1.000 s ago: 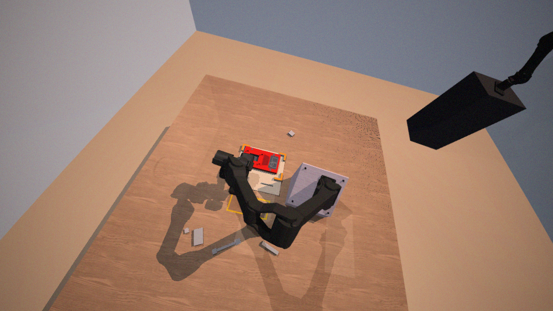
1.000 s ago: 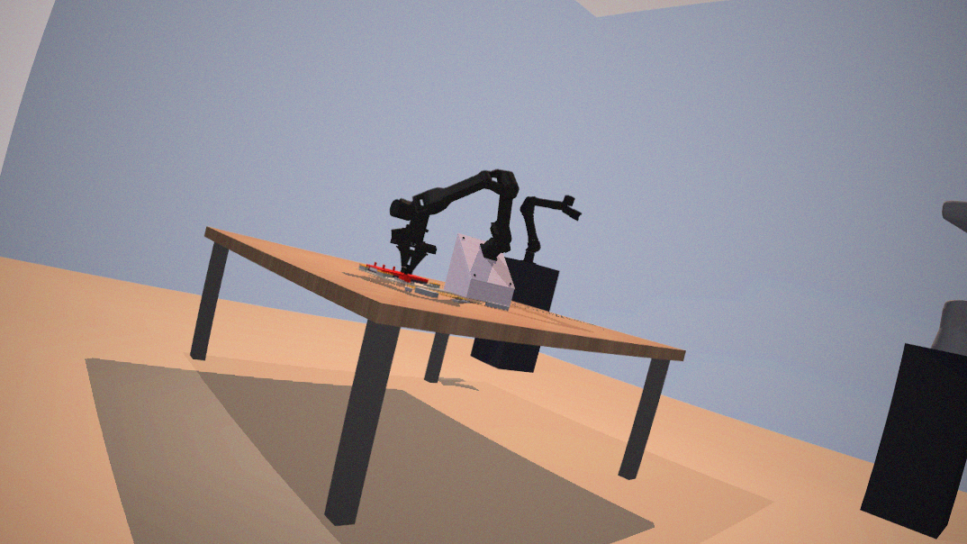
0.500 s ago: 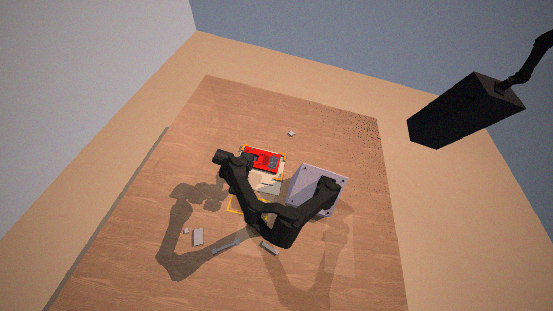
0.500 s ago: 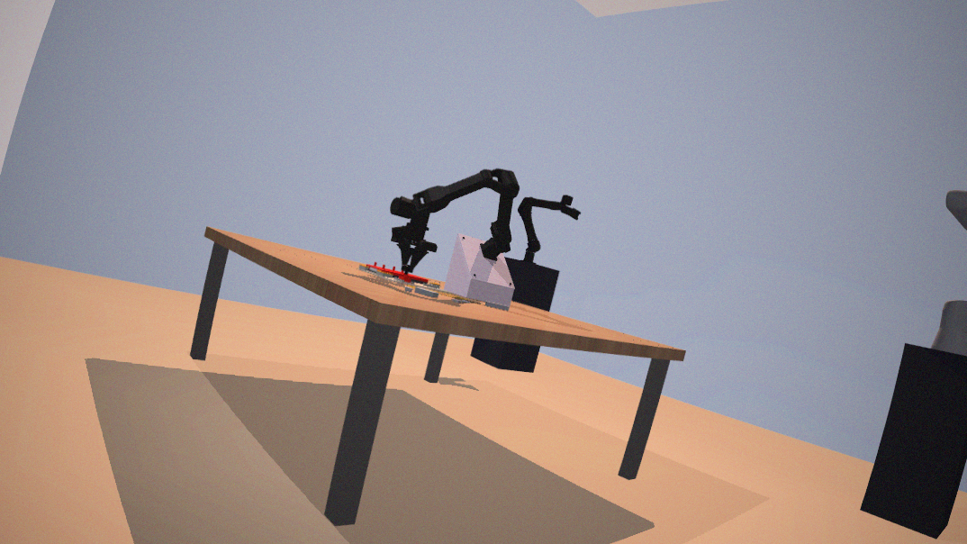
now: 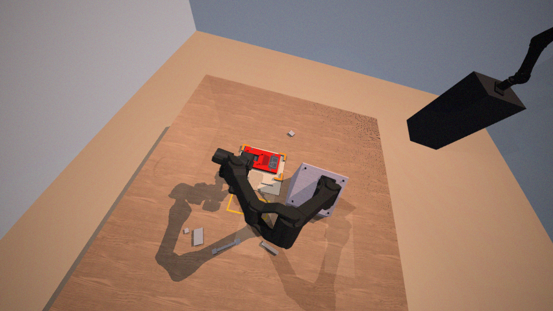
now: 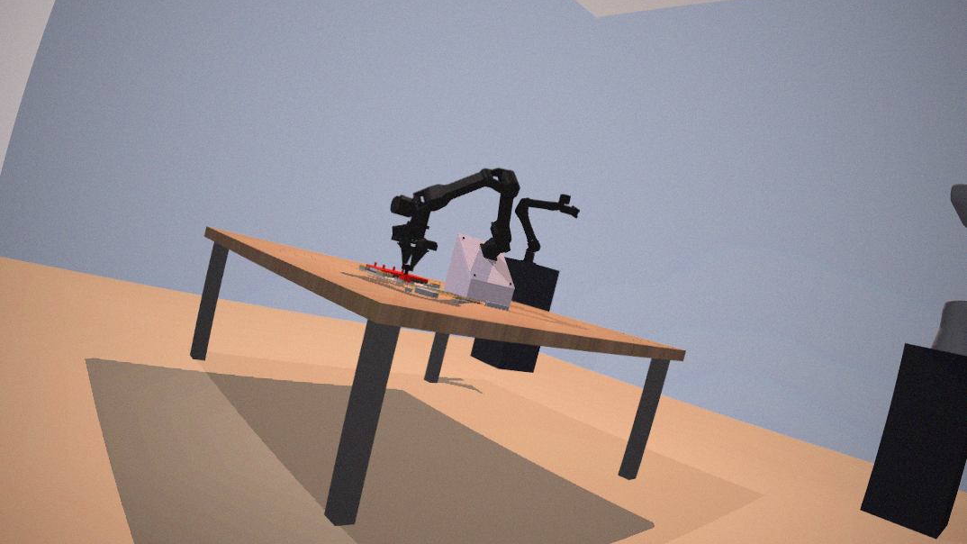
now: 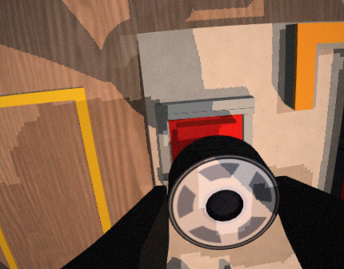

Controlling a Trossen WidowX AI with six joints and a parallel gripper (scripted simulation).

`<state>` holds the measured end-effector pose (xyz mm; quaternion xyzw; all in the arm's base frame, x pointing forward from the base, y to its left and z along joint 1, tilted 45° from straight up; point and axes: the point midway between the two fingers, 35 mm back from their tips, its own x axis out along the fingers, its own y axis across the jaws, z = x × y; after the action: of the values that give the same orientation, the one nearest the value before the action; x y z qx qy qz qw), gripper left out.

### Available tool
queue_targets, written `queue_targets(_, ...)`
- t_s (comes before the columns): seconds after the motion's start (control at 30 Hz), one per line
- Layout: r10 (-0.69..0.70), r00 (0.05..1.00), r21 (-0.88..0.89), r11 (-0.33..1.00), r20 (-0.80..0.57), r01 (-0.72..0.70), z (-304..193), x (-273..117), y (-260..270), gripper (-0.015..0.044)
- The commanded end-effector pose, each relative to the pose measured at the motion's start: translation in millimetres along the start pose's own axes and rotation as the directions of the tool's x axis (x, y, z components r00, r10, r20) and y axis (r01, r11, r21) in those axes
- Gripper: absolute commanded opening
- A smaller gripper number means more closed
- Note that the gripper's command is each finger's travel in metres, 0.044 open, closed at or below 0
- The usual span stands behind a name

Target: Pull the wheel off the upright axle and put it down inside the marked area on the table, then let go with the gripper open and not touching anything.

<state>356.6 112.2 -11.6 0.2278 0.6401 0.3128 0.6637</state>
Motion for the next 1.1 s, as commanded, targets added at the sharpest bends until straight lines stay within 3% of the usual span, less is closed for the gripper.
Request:
queue_targets(0.0,0.001,1.0,0.0,1.0,0.006,-0.001,1.1,-4.1,-0.5,0.0)
queue_targets(1.07,0.003,1.0,0.001,1.0,0.007,-0.003,0.9,-14.6,-0.6,0.0)
